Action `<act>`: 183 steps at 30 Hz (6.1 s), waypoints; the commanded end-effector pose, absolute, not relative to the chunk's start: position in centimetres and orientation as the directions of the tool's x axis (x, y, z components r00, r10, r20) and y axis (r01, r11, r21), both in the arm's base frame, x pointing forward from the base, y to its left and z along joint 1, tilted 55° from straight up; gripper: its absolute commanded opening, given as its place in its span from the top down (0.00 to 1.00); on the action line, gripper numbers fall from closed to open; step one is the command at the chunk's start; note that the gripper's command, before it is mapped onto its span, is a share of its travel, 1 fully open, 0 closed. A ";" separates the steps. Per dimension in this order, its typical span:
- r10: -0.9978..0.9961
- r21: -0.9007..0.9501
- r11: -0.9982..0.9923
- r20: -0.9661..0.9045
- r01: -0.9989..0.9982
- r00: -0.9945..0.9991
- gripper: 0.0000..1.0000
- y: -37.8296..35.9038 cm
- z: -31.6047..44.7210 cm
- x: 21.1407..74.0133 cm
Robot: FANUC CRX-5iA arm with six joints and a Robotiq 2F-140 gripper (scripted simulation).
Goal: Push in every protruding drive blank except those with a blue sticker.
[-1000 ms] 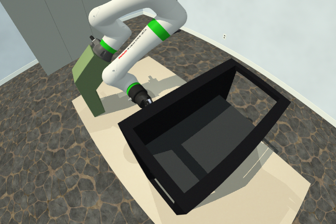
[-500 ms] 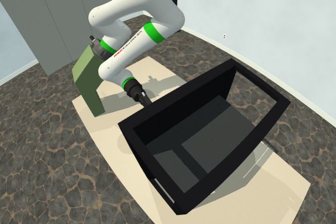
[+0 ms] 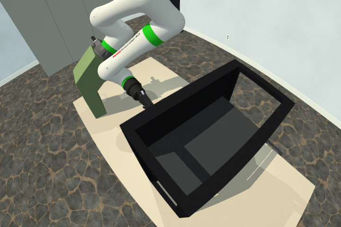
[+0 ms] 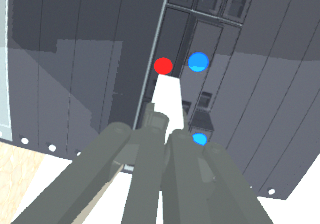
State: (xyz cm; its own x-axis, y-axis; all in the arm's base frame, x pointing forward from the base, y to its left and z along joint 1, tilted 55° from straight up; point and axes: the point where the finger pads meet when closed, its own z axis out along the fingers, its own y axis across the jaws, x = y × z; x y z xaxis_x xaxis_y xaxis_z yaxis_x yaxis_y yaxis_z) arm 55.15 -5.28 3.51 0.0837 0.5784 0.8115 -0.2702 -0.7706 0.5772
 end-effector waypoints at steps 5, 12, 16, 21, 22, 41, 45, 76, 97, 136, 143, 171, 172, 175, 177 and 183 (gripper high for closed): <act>0.579 0.577 -0.770 0.811 -0.270 0.084 1.00 -6.6 2.4 54.9; 0.579 0.577 -0.770 0.811 -0.270 0.084 1.00 -9.3 0.0 54.3; 0.579 0.577 -0.770 0.811 -0.270 0.084 1.00 -10.2 -0.7 54.1; 0.579 0.577 -0.770 0.811 -0.270 0.084 1.00 -12.3 -2.5 53.6; 0.579 0.577 -0.770 0.811 -0.270 0.084 1.00 -12.6 -2.8 53.5; 0.579 0.577 -0.770 0.811 -0.270 0.084 1.00 -14.5 -3.5 56.2; 0.579 0.577 -0.770 0.811 -0.270 0.084 1.00 -14.8 -3.4 57.1; 0.579 0.577 -0.770 0.811 -0.270 0.084 1.00 -14.8 -3.4 57.1; 0.579 0.577 -0.770 0.811 -0.270 0.084 1.00 -14.8 -3.3 57.2; 0.579 0.577 -0.770 0.811 -0.270 0.084 1.00 -15.1 -3.2 58.2; 0.579 0.577 -0.770 0.811 -0.270 0.084 1.00 -15.1 -3.2 58.2; 0.579 0.577 -0.770 0.811 -0.270 0.084 1.00 -15.5 -3.1 59.9; 0.579 0.577 -0.770 0.811 -0.270 0.084 1.00 -15.6 -3.1 60.0; 0.579 0.577 -0.770 0.811 -0.270 0.084 1.00 -15.6 -3.1 60.1; 0.579 0.577 -0.770 0.811 -0.270 0.084 1.00 -15.6 -3.1 60.1; 0.579 0.577 -0.770 0.811 -0.270 0.084 1.00 -15.6 -3.1 60.1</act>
